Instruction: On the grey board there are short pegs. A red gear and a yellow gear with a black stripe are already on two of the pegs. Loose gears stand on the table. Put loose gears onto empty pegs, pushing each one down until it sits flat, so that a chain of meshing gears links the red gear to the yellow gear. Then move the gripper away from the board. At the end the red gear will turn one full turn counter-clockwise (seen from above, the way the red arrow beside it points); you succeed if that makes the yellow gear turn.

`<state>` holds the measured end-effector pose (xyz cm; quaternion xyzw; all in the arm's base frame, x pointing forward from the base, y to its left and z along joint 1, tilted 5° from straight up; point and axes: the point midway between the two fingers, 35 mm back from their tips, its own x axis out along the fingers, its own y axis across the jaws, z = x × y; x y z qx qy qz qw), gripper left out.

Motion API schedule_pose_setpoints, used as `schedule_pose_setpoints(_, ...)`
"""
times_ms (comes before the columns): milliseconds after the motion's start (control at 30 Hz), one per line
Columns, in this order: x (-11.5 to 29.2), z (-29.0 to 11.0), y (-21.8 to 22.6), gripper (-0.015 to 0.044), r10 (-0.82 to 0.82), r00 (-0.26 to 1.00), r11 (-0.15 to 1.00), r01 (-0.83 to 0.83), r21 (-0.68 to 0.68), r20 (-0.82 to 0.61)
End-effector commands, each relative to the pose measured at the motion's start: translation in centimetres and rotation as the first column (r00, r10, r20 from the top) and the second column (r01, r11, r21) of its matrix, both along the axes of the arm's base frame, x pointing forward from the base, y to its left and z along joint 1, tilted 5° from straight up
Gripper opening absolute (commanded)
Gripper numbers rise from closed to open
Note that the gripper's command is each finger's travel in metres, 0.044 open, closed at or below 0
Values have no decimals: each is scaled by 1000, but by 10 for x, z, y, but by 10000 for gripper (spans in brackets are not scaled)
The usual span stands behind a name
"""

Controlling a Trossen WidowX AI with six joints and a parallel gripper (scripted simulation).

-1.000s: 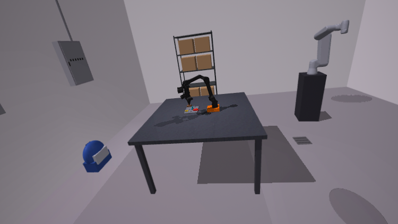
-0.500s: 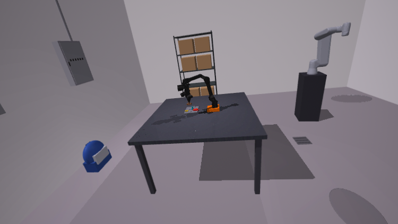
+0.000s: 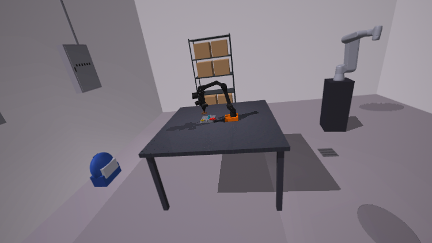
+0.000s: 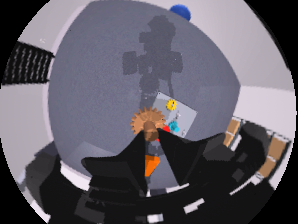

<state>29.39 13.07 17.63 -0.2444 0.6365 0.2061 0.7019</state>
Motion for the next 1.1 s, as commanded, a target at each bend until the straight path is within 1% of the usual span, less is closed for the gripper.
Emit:
schedule_pose_setpoints(0,7,-7,-9,0,2,1000,1000,-2,-1,-7)
schedule_pose_setpoints(600,27,-26,-44,0,-29,1000,999,29,13,-11)
schedule_pose_setpoints(1067,43,-40,-77,0,-19,1000,1000,19,2,-6)
